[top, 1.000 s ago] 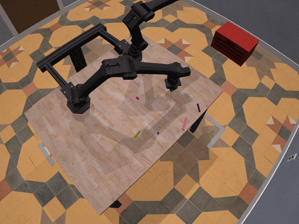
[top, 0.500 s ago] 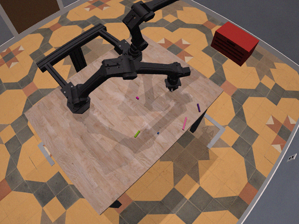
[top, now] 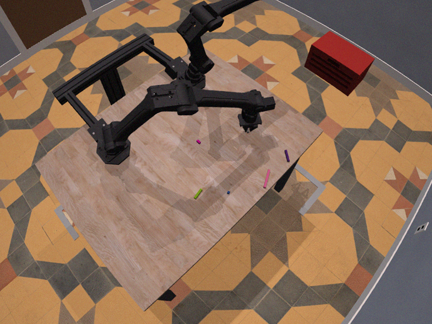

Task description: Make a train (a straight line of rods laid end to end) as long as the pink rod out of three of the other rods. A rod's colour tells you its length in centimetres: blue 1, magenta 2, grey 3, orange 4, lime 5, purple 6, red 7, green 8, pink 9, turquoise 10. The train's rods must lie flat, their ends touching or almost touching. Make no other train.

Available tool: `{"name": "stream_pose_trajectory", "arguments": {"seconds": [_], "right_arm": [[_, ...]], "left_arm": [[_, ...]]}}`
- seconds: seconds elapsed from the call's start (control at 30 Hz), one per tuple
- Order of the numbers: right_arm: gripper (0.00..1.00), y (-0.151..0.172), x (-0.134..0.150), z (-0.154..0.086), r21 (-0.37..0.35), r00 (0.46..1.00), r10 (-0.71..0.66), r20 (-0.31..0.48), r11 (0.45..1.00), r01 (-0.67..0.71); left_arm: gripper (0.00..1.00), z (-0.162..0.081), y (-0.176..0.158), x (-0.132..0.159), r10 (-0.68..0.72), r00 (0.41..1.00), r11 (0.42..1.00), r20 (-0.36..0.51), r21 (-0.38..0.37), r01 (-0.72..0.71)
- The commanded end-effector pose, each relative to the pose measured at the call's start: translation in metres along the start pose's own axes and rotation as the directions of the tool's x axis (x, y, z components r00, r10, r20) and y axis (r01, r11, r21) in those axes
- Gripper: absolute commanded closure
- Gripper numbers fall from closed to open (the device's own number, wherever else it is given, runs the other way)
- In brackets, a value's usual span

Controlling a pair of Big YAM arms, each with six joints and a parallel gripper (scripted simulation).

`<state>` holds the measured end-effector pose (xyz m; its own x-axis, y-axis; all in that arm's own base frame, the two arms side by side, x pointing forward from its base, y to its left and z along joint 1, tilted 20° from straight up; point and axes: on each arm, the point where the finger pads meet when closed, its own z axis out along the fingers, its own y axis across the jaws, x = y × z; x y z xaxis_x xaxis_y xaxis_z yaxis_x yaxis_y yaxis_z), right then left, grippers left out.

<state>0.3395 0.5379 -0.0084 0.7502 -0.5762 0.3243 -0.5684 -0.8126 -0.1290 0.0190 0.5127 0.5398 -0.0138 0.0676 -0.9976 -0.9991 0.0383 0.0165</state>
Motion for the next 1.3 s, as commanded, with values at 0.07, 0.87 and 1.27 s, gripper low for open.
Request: {"name": "stream_pose_trajectory", "arguments": {"seconds": [0.07,0.87,1.27], "right_arm": [[0.77,-0.025,-0.005,-0.049,0.073,1.0,0.016,0.017,0.997,-0.017],[0.77,-0.007,-0.003,-0.1,0.017,1.0,0.009,0.004,1.0,-0.009],[0.0,-0.009,-0.001,-0.105,0.026,1.0,0.013,0.006,1.0,-0.013]], "left_arm": [[0.0,-0.007,0.007,-0.011,-0.015,0.999,1.0,0.032,-0.017,0.015],[0.0,-0.007,0.007,-0.011,-0.015,0.999,1.0,0.032,-0.017,0.015],[0.0,-0.007,0.007,-0.011,-0.015,0.999,1.0,0.032,-0.017,0.015]]}}
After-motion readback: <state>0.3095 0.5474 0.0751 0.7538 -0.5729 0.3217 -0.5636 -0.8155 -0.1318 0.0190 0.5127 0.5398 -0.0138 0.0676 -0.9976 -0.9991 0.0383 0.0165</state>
